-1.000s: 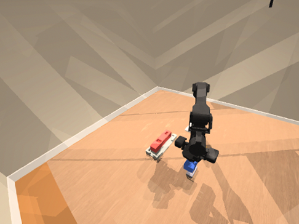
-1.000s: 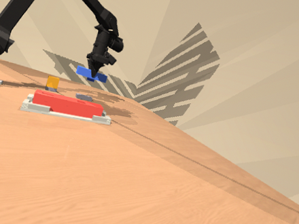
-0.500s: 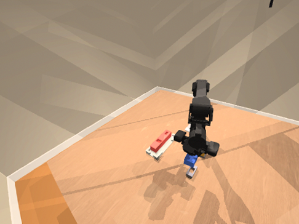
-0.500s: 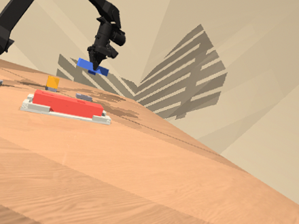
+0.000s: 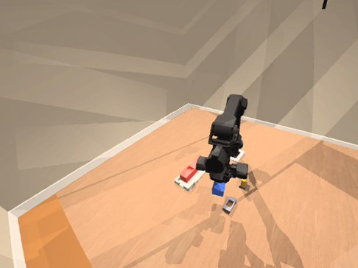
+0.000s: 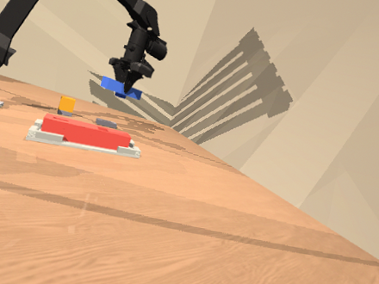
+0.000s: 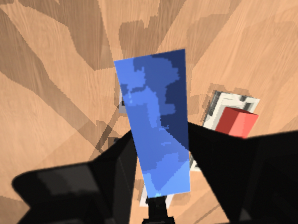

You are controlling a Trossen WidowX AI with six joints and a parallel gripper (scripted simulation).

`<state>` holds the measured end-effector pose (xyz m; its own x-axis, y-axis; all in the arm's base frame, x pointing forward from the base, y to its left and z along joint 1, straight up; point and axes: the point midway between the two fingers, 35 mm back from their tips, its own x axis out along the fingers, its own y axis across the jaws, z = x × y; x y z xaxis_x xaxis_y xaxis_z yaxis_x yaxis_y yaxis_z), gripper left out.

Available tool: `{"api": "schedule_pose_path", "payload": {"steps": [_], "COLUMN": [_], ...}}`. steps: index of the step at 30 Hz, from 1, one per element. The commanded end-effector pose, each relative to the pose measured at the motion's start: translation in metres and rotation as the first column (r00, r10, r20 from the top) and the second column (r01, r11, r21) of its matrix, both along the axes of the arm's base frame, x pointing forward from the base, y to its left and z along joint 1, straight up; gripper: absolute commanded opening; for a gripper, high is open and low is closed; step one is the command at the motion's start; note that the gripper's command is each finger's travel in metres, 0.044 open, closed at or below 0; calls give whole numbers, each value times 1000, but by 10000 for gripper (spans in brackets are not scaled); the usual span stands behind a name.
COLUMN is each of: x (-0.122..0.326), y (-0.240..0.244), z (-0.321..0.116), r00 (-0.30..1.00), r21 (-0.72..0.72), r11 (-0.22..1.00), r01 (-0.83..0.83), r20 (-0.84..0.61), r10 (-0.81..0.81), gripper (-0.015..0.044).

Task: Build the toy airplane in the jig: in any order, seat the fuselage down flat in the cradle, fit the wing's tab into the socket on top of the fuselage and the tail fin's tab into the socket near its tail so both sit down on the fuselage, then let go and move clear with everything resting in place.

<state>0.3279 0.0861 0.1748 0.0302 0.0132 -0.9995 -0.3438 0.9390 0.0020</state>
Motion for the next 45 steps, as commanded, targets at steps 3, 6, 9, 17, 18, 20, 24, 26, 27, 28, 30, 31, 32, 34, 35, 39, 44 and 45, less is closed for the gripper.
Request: {"api": "schedule_pose_path", "payload": {"steps": [3, 6, 9, 17, 18, 20, 24, 26, 27, 28, 30, 31, 32, 34, 35, 39, 44, 45], "x": [2, 2, 2, 0, 0, -1, -3, -4, -5, -6, -7, -8, -9, -10, -11, -15, -20, -21], "y": [-21, -31, -41, -66, -69, -76, -88, -94, -97, -100, -106, -109, -113, -119, -122, -134, -149, -152], "z": [-4, -6, -8, -12, -13, -14, -16, -17, -18, -19, -20, -20, -21, -22, -23, -25, -28, -29], "r00": [993, 985, 975, 938, 933, 921, 894, 879, 872, 864, 846, 835, 824, 800, 788, 737, 666, 651], "r21": [-9, -12, -14, -24, -25, -27, -31, -33, -34, -34, -35, -36, -36, -36, -37, -37, -38, -39], "r11": [993, 985, 975, 938, 932, 920, 893, 879, 871, 863, 845, 834, 823, 799, 787, 736, 665, 650], "r01": [-116, -170, -224, -346, -361, -390, -448, -476, -490, -504, -534, -551, -567, -600, -615, -676, -746, -759], "r20": [1, 1, 1, -3, -4, -5, -9, -11, -12, -13, -14, -15, -15, -16, -16, -18, -20, -20], "r10": [116, 170, 224, 346, 361, 390, 448, 476, 490, 504, 534, 551, 567, 599, 615, 676, 746, 759], "gripper": [0, 0, 0, 0, 0, 0, 0, 0, 0, 0, 0, 0, 0, 0, 0, 0, 0, 0]}}
